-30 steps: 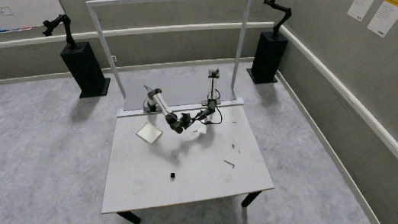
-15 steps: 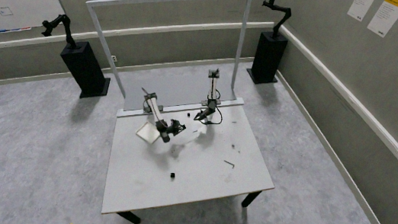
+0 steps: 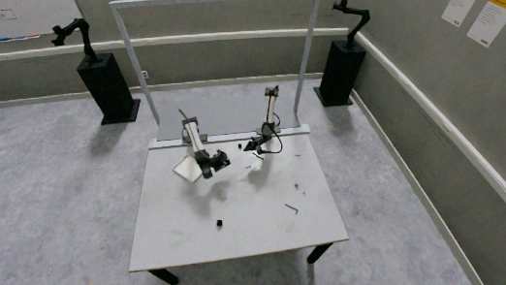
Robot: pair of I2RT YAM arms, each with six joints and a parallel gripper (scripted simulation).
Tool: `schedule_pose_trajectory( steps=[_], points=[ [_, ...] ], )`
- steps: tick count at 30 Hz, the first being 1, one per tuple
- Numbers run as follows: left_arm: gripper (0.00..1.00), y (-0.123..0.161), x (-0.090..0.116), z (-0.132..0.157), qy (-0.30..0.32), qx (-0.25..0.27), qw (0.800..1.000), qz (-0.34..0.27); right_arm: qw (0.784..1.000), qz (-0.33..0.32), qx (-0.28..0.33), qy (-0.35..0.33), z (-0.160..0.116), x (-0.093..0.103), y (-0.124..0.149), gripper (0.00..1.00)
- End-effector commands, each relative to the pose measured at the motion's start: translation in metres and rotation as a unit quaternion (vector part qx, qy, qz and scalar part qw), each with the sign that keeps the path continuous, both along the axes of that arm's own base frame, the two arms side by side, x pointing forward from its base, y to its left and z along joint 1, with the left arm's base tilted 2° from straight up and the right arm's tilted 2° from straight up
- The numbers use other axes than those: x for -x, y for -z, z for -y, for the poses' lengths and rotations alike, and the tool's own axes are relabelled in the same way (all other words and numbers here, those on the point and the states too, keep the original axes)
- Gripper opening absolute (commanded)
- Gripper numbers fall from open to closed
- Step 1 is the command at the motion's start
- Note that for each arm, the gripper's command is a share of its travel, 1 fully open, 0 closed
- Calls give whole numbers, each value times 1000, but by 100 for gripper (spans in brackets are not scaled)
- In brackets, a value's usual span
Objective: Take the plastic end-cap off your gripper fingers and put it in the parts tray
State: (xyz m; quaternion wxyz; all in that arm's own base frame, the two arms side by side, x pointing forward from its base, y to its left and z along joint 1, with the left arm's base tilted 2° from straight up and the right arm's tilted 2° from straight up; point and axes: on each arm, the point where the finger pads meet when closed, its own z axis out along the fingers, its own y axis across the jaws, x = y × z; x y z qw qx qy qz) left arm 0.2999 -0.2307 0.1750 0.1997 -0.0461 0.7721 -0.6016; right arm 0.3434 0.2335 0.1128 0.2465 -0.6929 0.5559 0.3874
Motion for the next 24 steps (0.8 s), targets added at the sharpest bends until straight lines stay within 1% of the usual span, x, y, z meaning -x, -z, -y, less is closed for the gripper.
schedule_pose_trajectory(
  steps=[1, 3, 5, 8, 10, 13, 17, 19, 20, 22, 24],
  points=[
    [0, -13, 9, 7, 5, -72, 993, 97, 992, 22, 127, 11, 39, 11, -9, 27],
    [0, -18, 17, 14, 13, -93, 987, 132, 985, 27, 172, 18, 53, 16, -7, 27],
    [0, -18, 17, 14, 13, -93, 987, 132, 985, 27, 172, 18, 53, 16, -7, 27],
    [0, -23, 31, 24, 25, -138, 970, 197, 964, 40, 260, 37, 83, 21, -6, 27],
    [0, -30, 43, 33, 37, -166, 954, 247, 944, 51, 321, 52, 105, 24, -6, 27],
    [0, -37, 56, 42, 48, -200, 931, 302, 915, 64, 392, 67, 129, 28, -6, 27],
    [0, -45, 72, 54, 62, -245, 893, 372, 869, 84, 480, 90, 160, 31, -6, 27],
    [0, -49, 80, 60, 69, -268, 871, 406, 841, 97, 522, 104, 175, 30, -6, 27],
    [0, -52, 84, 64, 73, -278, 859, 423, 827, 102, 542, 111, 183, 30, -5, 27],
    [0, -52, 84, 64, 73, -278, 859, 423, 827, 102, 542, 111, 183, 30, -5, 27],
    [0, -54, 92, 71, 83, -297, 838, 450, 801, 107, 577, 118, 196, 33, -4, 27]
  ],
)
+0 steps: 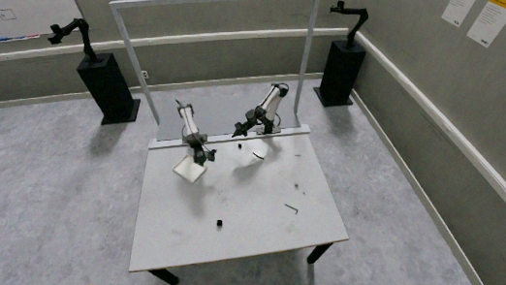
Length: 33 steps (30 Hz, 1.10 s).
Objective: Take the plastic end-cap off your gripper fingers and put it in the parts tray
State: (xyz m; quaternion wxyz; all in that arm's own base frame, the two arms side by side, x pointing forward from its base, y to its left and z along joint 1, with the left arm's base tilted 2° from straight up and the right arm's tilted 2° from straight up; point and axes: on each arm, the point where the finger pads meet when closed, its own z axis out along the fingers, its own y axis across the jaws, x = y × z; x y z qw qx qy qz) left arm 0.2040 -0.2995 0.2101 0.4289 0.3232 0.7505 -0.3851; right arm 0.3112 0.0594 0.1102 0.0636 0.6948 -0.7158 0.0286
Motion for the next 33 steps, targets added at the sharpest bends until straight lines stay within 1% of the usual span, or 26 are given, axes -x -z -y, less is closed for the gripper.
schedule_pose_trajectory(
  steps=[1, 3, 5, 7, 9, 13, 16, 24, 30, 33],
  points=[
    [0, -21, 0, 6, -18, -55, 994, 93, 994, 39, 103, 20, 27, 2, -6, 27],
    [0, -25, 9, 13, -5, -63, 992, 112, 990, 39, 132, 25, 35, 5, -3, 27],
    [0, -29, 18, 24, 11, -60, 990, 125, 986, 40, 157, 30, 43, 8, -1, 27],
    [0, -32, 27, 31, 27, -54, 990, 128, 984, 40, 170, 31, 47, 11, 2, 27],
    [0, -34, 30, 35, 34, -51, 990, 129, 983, 41, 174, 29, 49, 10, 5, 27],
    [0, -36, 32, 40, 36, -50, 990, 129, 985, 41, 163, 22, 53, 9, 16, 27],
    [0, -36, 33, 41, 36, -49, 990, 128, 986, 42, 163, 21, 55, 8, 20, 27],
    [0, -36, 37, 49, 36, -56, 990, 123, 985, 26, 169, 26, 70, 20, 35, 27],
    [0, -36, 36, 50, 32, -54, 991, 122, 985, 26, 171, 26, 82, 21, 47, 27],
    [0, -37, 36, 50, 33, -54, 991, 122, 985, 25, 170, 26, 81, 18, 49, 27]
  ],
)
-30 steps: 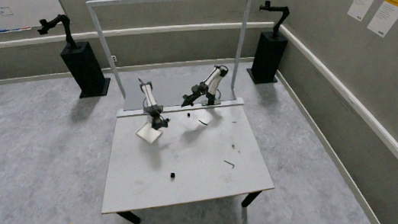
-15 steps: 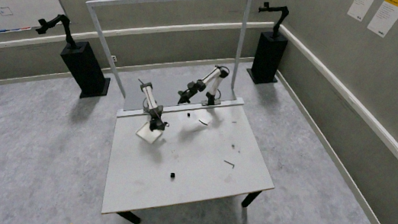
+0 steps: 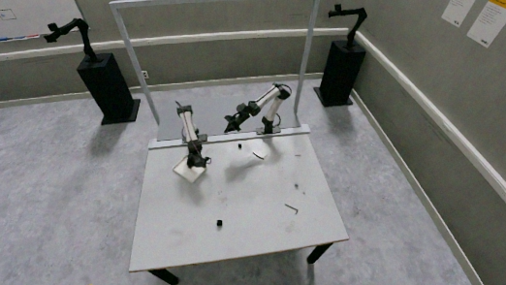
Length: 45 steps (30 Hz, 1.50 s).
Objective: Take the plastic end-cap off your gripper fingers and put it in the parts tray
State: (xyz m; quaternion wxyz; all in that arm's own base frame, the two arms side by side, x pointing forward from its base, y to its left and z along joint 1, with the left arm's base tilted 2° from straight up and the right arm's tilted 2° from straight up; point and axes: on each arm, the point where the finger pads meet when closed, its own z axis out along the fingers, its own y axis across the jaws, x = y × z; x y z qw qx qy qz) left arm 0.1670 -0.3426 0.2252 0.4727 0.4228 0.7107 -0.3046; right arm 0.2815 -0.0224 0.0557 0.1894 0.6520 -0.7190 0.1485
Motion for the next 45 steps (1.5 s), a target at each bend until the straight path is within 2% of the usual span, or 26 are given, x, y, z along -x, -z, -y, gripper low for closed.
schedule_pose_trajectory(
  steps=[1, 5, 7, 9, 13, 14, 16, 18, 28, 34, 38, 42, 45],
  points=[
    [0, -22, -1, 7, -1, 21, 1000, 7, 1000, 25, -4, -9, 0, -11, -2, 27],
    [0, -22, 0, 7, 1, 21, 1000, 7, 999, 31, -4, -9, 10, -8, 1, 27],
    [0, -22, 0, 7, 1, 21, 1000, 7, 1000, 29, -4, -8, 9, -14, 6, 27],
    [0, -22, 0, 7, 1, 21, 1000, 7, 1000, 15, -4, -9, 9, -8, 17, 27],
    [0, -22, 0, 7, 1, 21, 1000, 7, 1000, 19, -5, -9, 10, -6, 21, 27],
    [0, -22, 0, 7, 1, 21, 1000, 7, 1000, 21, -5, -9, 9, -4, 17, 39],
    [0, -22, 0, 7, 1, 21, 1000, 7, 1000, 21, -5, -9, 9, -4, 17, 39],
    [0, -22, 0, 7, 1, 21, 1000, 7, 999, 30, -8, -8, 4, -6, 4, 58],
    [0, -22, 0, 7, 1, 21, 1000, 7, 999, 32, -12, -3, -24, -8, -50, 60],
    [0, -28, -10, 3, -11, 25, 1000, 15, 996, 54, -36, 58, -31, -4, -64, 60],
    [0, -42, -33, -11, -42, 38, 998, 25, 977, 104, -80, 167, -32, 1, -77, 60],
    [0, -59, -67, -33, -94, 51, 994, 38, 942, 160, -122, 268, -29, 6, -93, 60],
    [0, -70, -90, -52, -129, 60, 989, 48, 908, 198, -150, 337, -26, 10, -107, 60]
  ],
)
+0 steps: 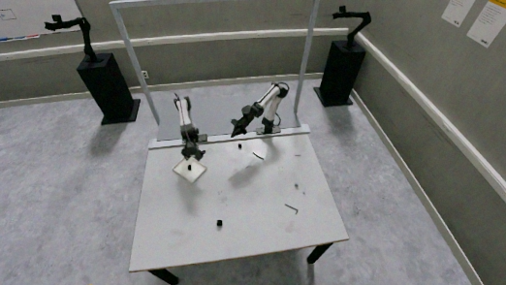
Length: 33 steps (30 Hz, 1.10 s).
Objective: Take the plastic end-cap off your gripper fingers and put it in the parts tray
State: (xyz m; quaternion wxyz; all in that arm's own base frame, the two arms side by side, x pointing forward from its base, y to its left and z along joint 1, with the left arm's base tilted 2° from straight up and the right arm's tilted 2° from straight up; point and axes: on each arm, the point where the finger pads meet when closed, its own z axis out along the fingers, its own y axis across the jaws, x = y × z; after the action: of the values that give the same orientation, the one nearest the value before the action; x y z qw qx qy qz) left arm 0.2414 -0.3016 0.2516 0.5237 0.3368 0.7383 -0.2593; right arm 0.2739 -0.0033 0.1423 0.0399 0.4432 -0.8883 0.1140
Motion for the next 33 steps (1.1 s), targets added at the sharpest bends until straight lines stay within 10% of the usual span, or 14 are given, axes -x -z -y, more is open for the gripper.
schedule_pose_trajectory(
  steps=[1, 7, 20, 33],
  points=[
    [0, -48, -25, -18, -35, 38, 998, 39, 988, 68, -58, 124, -6, 4, -25, 60],
    [0, -67, -59, -55, -98, 46, 992, 57, 960, 124, -103, 228, -4, 7, -42, 60],
    [0, -142, -134, -237, -342, 63, 927, 140, 841, 251, -190, 439, 11, 28, -88, 60],
    [0, -169, -133, -302, -418, 64, 890, 172, 839, 256, -191, 441, 12, 30, -91, 60]
  ],
)
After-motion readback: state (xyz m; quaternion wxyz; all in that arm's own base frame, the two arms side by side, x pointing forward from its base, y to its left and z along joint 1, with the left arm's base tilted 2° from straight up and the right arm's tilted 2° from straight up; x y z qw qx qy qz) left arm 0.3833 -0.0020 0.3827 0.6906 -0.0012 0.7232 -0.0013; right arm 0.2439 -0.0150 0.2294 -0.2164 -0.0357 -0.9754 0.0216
